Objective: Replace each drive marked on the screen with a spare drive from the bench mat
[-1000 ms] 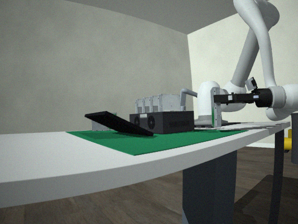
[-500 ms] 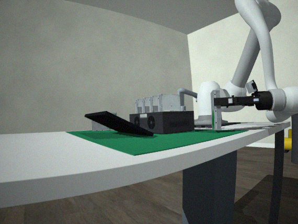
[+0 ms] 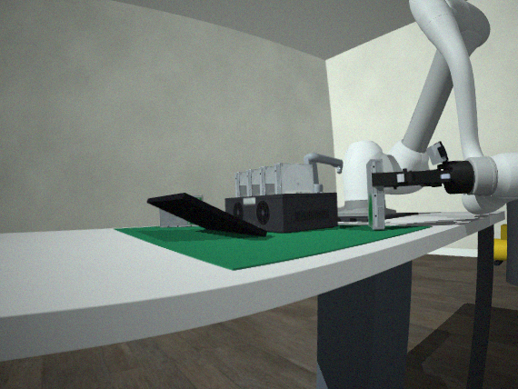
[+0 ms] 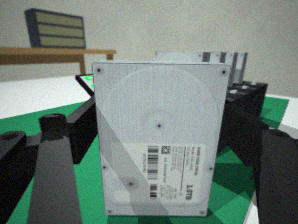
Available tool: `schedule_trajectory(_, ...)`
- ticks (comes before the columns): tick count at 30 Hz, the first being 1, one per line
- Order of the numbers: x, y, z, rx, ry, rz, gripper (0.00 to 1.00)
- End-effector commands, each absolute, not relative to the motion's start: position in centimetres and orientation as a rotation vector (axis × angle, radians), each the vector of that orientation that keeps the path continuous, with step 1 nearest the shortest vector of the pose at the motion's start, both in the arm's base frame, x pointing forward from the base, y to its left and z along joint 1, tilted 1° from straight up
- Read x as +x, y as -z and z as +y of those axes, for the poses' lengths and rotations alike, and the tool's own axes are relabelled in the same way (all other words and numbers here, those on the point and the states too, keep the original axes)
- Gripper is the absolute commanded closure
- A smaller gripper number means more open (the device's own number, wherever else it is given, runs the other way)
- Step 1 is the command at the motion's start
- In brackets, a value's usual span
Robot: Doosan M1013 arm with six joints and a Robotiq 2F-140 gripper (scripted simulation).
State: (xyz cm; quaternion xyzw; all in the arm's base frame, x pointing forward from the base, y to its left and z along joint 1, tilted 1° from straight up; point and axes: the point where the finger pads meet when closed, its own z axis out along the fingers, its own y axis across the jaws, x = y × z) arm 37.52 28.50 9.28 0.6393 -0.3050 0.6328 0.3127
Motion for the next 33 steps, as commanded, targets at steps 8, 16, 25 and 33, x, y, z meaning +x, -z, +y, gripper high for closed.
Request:
schedule_trajectory(8,37.52,-9.15,28.51,1.686,-1.669,-0.805,0.9)
schedule_trajectory(16,37.52,-9.13,28.51,1.686,-1.669,-0.805,0.9)
schedule_trajectory(25,37.52,-9.13,28.51,1.686,-1.669,-0.805,0.9)
schedule_trajectory(33,37.52,-9.13,28.51,1.686,-1.669,-0.805,0.11)
